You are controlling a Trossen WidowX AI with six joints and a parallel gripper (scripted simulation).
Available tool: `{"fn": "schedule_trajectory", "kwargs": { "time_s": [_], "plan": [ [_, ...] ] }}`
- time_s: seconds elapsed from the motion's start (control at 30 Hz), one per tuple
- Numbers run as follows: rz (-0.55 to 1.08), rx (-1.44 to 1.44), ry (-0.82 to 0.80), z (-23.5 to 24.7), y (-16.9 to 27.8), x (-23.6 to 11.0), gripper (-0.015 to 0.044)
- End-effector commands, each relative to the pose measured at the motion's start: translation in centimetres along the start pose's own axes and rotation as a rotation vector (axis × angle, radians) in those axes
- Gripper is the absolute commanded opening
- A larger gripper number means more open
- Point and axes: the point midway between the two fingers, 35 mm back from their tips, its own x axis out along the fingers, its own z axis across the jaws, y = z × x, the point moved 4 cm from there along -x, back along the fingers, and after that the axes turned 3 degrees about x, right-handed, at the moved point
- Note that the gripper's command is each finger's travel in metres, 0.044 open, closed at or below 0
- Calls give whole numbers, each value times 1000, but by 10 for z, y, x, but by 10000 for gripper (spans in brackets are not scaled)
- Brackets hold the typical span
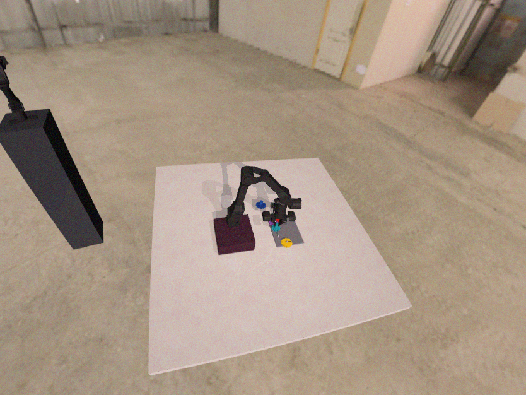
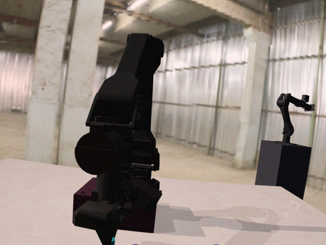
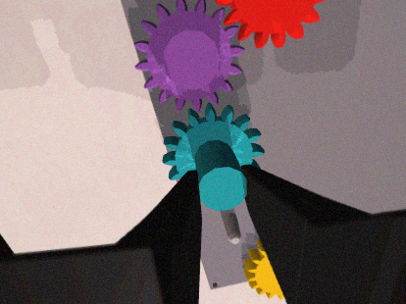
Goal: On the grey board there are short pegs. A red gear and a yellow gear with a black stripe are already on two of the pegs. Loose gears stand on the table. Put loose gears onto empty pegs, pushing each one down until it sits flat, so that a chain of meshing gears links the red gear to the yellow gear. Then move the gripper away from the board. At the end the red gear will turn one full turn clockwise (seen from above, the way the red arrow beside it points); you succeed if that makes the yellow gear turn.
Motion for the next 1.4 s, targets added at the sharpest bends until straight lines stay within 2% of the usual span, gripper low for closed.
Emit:
{"fn": "schedule_trajectory", "kwargs": {
  "time_s": [0.0,0.13,0.3,0.93,1.1,1.23,1.37],
  "plan": [
    [1,78,1,1,0,2,0],
    [1,164,1,1,1,3,0],
    [1,138,1,0,1,4,0],
    [2,-220,1,0,1,10,0],
    [2,-167,1,0,1,9,131],
    [2,-103,1,0,0,6,140],
    [1,-71,1,-1,0,-13,140]
  ]
}}
